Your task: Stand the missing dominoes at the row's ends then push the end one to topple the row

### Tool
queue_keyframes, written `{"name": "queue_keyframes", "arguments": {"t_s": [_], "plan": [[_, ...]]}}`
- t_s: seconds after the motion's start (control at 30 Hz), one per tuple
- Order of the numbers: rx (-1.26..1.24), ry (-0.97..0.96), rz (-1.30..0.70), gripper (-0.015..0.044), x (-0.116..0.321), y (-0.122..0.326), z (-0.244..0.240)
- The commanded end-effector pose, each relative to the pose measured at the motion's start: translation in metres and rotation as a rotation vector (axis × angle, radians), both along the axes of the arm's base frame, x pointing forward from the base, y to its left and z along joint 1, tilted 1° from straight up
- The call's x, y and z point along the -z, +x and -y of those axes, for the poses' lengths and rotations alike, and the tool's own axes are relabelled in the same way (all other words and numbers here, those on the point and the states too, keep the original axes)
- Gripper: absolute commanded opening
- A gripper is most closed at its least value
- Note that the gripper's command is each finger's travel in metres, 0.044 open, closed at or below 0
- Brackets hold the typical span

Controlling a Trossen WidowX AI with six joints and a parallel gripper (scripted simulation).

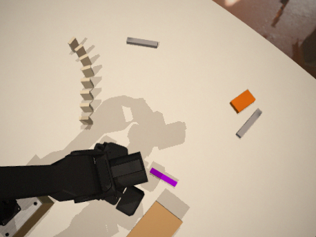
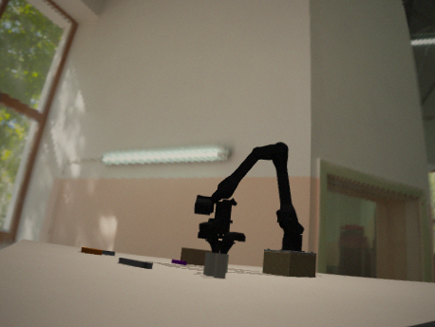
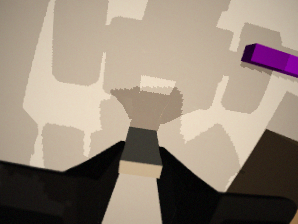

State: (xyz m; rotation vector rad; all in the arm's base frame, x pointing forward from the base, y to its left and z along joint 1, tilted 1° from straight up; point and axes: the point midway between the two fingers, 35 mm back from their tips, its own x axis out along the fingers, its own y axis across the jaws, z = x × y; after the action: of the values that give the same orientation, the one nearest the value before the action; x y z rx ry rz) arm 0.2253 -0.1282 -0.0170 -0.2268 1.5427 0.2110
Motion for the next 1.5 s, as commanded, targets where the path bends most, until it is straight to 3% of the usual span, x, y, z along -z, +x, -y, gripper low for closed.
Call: {"name": "queue_keyframes", "arguments": {"t_s": [0.0,0.07,0.3,0.37,0.57,0.97,1.13,1.47], "plan": [[-0.005,0.006,0.003,0.0107,0.0,0.0,-0.001],[-0.004,0.005,0.003,0.0107,-0.009,0.003,0.0],[0.0,0.0,0.001,0.0107,-0.123,0.0,0.001],[0.0,0.0,0.001,0.0107,-0.134,-0.002,0.0],[-0.029,0.0,0.001,0.0107,-0.134,0.002,-0.006],[-0.541,0.004,0.008,0.0107,-0.136,0.045,-0.137],[-0.549,0.004,0.008,0.0107,-0.132,0.046,-0.139],[-0.551,0.006,0.007,0.0107,-0.075,0.055,-0.14]]}}
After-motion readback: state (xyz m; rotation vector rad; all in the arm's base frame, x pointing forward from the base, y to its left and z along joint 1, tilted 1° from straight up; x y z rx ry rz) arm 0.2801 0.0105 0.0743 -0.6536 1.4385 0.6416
